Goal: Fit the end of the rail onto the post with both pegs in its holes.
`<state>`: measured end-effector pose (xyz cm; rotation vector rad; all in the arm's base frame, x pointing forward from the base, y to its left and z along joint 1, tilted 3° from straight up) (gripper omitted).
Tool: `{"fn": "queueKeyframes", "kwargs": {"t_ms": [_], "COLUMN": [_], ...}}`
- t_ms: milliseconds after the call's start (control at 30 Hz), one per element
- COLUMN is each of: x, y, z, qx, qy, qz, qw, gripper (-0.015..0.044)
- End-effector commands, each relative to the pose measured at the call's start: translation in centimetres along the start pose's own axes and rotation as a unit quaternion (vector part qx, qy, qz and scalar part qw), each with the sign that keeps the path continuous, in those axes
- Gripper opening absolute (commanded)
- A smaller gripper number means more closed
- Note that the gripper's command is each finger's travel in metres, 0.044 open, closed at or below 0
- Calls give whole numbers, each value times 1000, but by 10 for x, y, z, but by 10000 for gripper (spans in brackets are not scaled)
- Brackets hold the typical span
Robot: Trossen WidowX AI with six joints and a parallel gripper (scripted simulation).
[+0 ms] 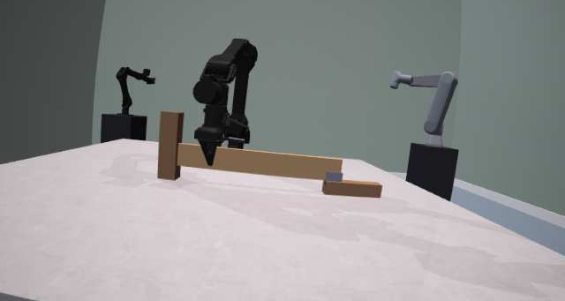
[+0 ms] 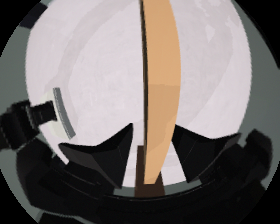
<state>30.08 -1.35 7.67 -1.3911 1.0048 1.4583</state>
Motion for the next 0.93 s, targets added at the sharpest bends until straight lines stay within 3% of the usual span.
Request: {"fn": "queueKeyframes", "kwargs": {"t_ms": [0, 133, 300, 467, 900], "x": [0, 0, -2, -30, -30], "y": [0, 0, -1, -8, -8], "z": [0, 0, 2, 30, 30], "qx": [0, 0, 0, 0, 0], "qy": [0, 0, 1, 2, 2], "qz": [0, 0, 0, -1, -1], "qw": [1000, 1000, 1000, 1000, 1000], "gripper": [341, 440, 440, 440, 440]}}
Point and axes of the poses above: the point midway between the two fingers, 35 mm back from their tips, its own x axis out along the fingers, its own y axis across the jaws, z = x × y, the point moved 2 cm from there along -x, back along the fingers, and after that the axes turned 15 degrees about -x, right-handed, at the moved point
